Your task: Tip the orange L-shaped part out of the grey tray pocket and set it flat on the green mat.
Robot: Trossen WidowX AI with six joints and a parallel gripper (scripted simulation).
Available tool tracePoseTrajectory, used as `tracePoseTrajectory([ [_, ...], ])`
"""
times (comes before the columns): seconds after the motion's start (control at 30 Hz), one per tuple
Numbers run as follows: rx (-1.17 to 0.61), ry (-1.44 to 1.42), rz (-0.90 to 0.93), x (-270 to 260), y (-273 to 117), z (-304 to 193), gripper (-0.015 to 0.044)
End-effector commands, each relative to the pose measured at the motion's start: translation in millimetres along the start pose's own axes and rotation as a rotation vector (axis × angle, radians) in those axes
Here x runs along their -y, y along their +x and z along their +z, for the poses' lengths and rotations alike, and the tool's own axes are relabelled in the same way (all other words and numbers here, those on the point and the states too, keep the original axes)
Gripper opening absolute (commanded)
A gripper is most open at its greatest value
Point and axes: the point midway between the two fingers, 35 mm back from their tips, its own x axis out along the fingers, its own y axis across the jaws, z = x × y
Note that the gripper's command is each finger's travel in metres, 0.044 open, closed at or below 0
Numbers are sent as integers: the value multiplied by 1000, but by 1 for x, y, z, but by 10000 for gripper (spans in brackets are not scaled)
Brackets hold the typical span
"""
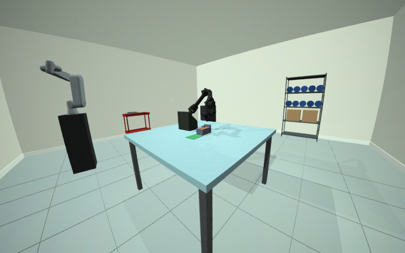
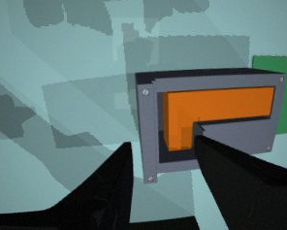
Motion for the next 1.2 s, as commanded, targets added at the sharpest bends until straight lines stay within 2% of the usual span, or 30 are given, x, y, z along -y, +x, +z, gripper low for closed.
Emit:
tracePoseTrajectory([
  [0.0, -28, 12, 14, -2, 43, -9, 180],
  [0.07, -28, 12, 16, -3, 55, -11, 180],
  [1.17, -29, 12, 18, -4, 91, -12, 180],
])
